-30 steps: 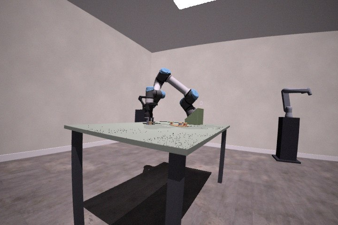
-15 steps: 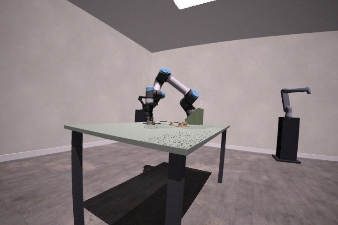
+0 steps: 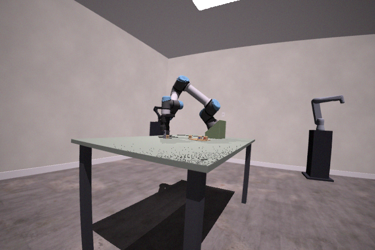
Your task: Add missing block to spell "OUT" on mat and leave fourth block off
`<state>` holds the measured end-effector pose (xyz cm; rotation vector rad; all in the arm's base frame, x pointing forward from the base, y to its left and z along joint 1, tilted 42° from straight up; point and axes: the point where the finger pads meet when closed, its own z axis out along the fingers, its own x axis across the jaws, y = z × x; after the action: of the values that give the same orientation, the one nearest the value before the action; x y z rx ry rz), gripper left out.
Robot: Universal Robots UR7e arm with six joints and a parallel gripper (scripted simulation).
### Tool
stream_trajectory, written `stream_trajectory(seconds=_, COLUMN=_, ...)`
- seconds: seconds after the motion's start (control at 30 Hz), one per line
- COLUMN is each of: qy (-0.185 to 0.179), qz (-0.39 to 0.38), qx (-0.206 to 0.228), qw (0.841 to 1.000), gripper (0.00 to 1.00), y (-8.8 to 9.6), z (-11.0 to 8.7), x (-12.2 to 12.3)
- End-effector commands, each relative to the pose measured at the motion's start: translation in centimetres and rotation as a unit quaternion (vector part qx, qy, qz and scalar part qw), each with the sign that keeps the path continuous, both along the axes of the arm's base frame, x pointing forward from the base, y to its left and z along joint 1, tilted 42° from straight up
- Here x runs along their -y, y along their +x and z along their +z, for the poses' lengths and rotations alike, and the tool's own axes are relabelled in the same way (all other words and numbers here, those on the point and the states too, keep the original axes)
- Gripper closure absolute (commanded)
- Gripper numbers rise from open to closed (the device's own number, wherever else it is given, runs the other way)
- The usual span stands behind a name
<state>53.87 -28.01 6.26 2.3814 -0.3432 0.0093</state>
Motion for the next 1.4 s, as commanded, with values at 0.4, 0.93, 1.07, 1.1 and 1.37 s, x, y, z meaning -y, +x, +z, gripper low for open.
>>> stream_trajectory(seconds=0.4, qy=0.0, qz=0.0, qx=0.001, qw=1.0, gripper=0.43, y=0.0, z=0.1, x=0.0)
stream_trajectory(seconds=0.93, qy=0.0, qz=0.0, qx=0.001, qw=1.0, gripper=0.43, y=0.0, z=0.1, x=0.0)
stream_trajectory(seconds=1.07, qy=0.0, qz=0.0, qx=0.001, qw=1.0, gripper=0.43, y=0.1, z=0.2, x=-0.1)
stream_trajectory(seconds=1.1, qy=0.0, qz=0.0, qx=0.001, qw=1.0, gripper=0.43, y=0.1, z=0.3, x=-0.2)
stream_trajectory(seconds=1.37, qy=0.0, qz=0.0, qx=0.001, qw=1.0, gripper=0.43, y=0.4, z=2.8, x=-2.5)
